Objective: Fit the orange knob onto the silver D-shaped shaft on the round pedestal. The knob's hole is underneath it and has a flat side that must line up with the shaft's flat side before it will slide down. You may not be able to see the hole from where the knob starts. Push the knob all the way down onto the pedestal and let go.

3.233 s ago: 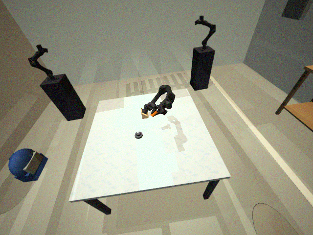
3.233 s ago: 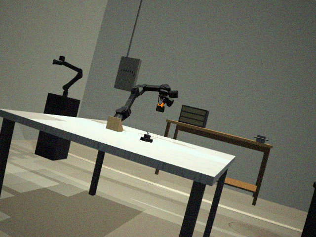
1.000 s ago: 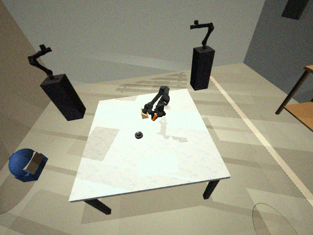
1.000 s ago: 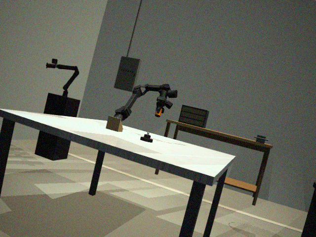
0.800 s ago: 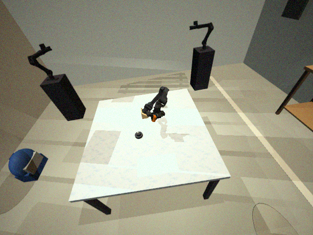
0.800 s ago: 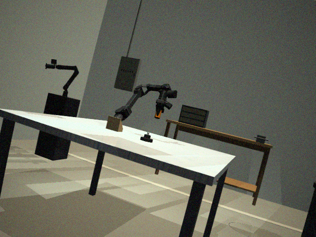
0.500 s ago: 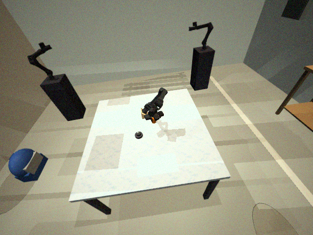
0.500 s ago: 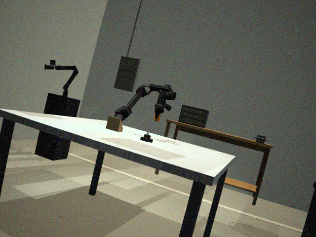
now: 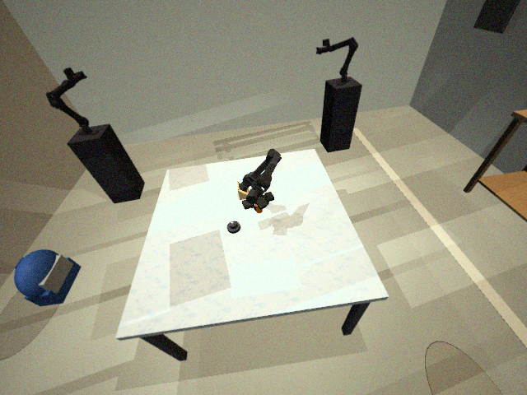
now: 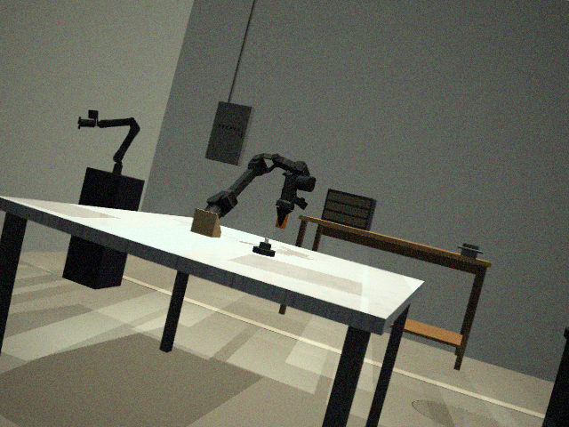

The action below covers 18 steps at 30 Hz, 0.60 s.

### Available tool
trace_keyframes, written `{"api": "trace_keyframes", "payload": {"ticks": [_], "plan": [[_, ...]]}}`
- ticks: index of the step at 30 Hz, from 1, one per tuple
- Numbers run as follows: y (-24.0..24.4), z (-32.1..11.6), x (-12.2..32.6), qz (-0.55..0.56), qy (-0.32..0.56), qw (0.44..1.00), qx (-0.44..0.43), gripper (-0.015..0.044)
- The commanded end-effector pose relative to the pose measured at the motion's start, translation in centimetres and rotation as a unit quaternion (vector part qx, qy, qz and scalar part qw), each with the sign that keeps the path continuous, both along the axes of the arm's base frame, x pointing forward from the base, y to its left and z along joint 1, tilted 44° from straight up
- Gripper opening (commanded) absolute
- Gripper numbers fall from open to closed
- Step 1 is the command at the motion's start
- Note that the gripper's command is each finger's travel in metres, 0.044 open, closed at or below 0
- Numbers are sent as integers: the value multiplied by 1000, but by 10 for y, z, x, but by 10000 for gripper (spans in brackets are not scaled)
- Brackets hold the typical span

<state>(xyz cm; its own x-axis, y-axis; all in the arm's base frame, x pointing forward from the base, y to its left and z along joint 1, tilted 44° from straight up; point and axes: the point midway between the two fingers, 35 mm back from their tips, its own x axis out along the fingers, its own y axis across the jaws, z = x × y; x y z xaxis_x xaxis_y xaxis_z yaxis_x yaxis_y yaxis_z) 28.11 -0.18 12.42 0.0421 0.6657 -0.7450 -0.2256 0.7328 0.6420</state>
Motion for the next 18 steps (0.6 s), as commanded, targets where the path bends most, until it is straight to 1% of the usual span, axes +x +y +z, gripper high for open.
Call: {"api": "trace_keyframes", "payload": {"ticks": [1,18], "plan": [[9,-11,3,-3,1,1000,3,0],[62,-70,12,-1,-1,1000,13,0]]}}
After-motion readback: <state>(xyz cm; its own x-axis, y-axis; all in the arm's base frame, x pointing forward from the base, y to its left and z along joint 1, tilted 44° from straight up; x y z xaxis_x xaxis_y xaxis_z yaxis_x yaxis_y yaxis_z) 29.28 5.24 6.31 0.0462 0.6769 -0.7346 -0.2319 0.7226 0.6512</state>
